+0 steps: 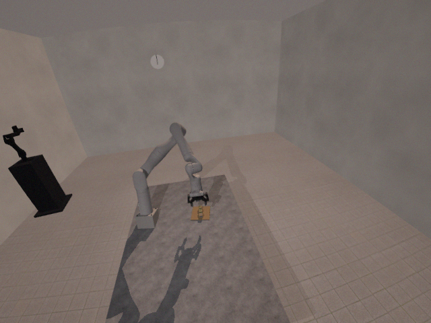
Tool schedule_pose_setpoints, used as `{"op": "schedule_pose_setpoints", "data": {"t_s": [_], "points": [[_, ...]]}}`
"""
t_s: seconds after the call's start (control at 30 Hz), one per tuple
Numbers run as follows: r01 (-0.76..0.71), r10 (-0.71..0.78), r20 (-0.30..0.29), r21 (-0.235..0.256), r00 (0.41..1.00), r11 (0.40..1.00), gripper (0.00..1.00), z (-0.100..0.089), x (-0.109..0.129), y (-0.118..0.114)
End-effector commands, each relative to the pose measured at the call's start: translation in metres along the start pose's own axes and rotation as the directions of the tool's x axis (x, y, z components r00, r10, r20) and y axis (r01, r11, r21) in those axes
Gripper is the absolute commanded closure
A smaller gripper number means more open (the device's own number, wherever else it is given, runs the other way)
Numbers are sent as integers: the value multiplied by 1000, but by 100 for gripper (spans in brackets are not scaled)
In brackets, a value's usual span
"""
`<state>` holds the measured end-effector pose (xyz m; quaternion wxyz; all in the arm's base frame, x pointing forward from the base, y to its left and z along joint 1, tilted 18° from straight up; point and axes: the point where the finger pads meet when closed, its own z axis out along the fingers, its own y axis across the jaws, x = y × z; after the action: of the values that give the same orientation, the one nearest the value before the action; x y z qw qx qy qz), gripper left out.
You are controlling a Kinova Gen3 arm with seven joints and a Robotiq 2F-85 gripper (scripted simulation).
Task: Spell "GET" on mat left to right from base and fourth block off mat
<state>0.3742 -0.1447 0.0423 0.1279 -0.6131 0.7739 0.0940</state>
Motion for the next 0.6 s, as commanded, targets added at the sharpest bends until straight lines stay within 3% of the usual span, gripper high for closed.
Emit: {"op": "schedule_pose_setpoints", "data": {"t_s": [0.0,0.4,0.57], "points": [[3,-3,-1,10,1000,1000,0,-5,-1,-3],[3,-3,-1,10,1000,1000,0,-63,-1,-3],[3,-3,-1,10,1000,1000,0,-73,-1,-2]]}}
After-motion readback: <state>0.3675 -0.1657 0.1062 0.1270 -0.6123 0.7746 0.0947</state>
